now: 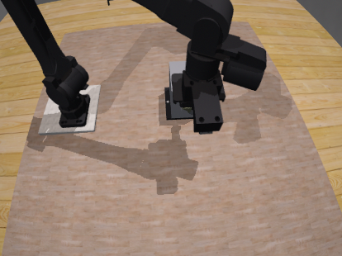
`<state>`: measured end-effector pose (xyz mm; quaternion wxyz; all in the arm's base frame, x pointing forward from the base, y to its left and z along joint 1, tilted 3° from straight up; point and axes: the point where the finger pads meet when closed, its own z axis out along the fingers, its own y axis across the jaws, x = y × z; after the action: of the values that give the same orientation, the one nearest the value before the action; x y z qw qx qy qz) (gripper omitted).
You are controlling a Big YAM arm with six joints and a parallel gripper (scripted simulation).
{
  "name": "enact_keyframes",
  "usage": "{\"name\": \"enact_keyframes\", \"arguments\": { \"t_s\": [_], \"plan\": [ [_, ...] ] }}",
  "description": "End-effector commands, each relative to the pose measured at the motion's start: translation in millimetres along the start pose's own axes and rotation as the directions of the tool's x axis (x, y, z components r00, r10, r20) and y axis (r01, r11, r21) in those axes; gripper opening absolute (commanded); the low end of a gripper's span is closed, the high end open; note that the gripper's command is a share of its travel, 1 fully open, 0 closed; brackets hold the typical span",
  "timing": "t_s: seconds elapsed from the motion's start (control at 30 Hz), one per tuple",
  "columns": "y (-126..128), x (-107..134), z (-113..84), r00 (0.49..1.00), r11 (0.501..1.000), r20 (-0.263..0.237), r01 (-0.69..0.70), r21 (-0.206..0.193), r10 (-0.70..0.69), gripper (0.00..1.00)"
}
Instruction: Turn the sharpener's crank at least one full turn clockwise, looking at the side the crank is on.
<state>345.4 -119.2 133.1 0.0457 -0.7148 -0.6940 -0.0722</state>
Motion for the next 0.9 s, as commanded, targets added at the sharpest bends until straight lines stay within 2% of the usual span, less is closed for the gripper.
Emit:
{"name": "enact_keyframes", "arguments": {
  "t_s": [0.0, 0.17, 0.2, 0.87],
  "plan": [
    [11.5, -1.5, -9.8, 1.0, 1.0, 0.009, 0.004, -0.028, -0.003, 0.15],
    [11.5, -1.5, -9.8, 1.0, 1.0, 0.009, 0.004, -0.028, -0.003, 0.15],
    [11.5, -1.5, -9.8, 1.0, 1.0, 0.009, 0.004, -0.028, -0.003, 0.51],
    [11.5, -1.5, -9.8, 1.0, 1.0, 0.009, 0.004, -0.028, -0.003, 0.51]
  ]
}}
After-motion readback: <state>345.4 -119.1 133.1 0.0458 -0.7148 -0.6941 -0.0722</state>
